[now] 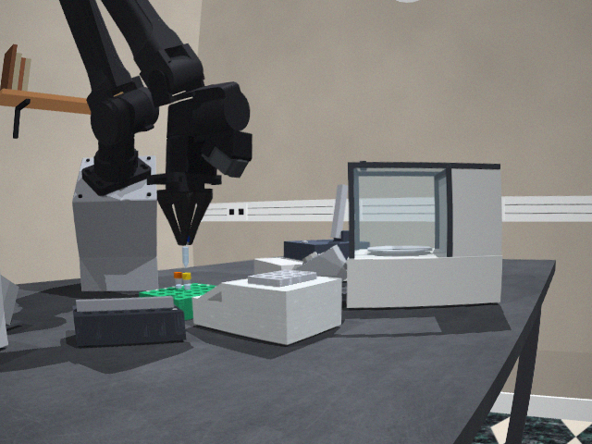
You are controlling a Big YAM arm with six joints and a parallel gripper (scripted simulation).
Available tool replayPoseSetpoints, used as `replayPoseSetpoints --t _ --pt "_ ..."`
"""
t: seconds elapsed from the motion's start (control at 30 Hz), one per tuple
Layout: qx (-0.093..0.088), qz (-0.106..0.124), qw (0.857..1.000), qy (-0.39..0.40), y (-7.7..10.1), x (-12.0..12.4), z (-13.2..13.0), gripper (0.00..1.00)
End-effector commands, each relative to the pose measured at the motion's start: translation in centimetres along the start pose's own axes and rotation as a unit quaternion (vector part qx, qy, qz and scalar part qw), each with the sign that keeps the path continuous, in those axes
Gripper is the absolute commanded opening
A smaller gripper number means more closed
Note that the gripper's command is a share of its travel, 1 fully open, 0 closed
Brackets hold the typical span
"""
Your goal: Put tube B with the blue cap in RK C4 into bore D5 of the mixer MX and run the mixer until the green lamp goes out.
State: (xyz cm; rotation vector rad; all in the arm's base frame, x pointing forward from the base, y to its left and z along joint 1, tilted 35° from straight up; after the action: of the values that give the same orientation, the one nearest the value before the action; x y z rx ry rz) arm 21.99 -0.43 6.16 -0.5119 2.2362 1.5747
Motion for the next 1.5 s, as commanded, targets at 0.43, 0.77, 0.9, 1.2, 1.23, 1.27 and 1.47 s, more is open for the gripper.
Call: replayPoseSetpoints --t 0.43,0.77,0.9,1.2,1.23,1.27,1.47 --pt "-0.005 -0.023 1.000 -0.012 3.4 -2.0 0.1 0.09" --pt "-0.006 -0.024 1.000 -0.013 4.9 -2.0 0.1 0.09" --pt "-0.007 -0.024 1.000 -0.013 5.6 -2.1 0.1 0.09" --pt "-0.007 -0.025 1.000 -0.014 6.9 -2.1 0.1 0.09" --pt "-0.008 -0.025 1.000 -0.014 7.1 -2.1 0.1 0.09" --pt "-0.008 -0.025 1.000 -0.014 7.3 -2.1 0.1 0.09" --pt "-0.009 -0.025 1.000 -0.015 8.4 -2.1 0.1 0.09"
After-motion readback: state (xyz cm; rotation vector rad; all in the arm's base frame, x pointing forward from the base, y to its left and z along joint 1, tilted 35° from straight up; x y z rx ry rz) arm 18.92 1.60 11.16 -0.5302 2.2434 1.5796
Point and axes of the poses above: the point where the finger pads meet when closed, its own y axis back along the fingers, its own z axis across the jaws, x = y × z, the point moved 5 cm from there along y, back along the fingers, and after that the axes turned 8 degrees about -y, right-handed, at the moved point
